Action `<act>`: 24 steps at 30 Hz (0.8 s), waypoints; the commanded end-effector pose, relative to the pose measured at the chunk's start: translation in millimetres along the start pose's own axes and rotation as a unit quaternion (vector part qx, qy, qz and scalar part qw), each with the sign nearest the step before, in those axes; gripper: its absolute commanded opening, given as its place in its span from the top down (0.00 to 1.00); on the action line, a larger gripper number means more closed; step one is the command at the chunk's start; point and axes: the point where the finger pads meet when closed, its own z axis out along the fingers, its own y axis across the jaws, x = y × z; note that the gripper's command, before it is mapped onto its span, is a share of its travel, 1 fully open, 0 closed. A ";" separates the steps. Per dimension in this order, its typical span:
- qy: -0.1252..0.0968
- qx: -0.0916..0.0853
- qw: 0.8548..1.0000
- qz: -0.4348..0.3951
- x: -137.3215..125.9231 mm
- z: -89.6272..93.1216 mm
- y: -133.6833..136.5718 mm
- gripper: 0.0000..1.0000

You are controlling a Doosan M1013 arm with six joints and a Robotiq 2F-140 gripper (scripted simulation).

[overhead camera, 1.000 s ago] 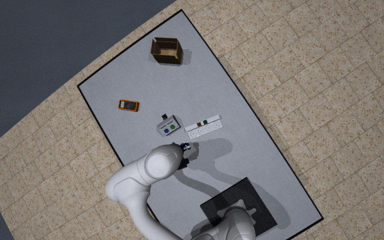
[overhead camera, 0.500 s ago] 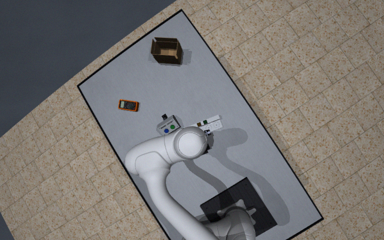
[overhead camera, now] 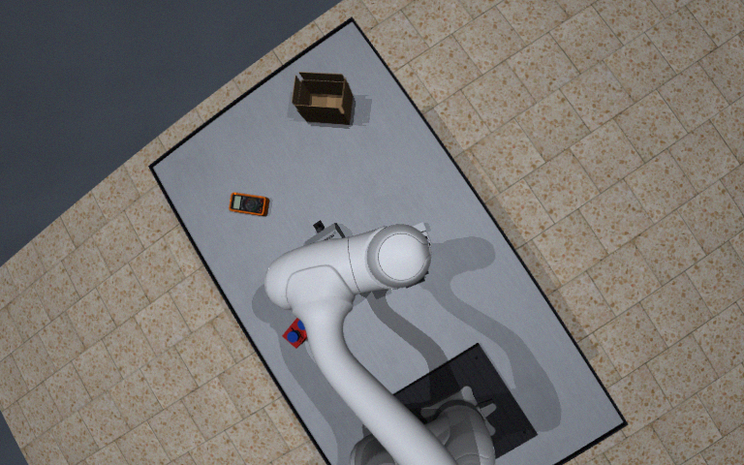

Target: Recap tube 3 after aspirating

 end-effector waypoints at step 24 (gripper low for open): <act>0.002 -0.002 1.000 -0.001 -0.1 103.0 1.3 0.70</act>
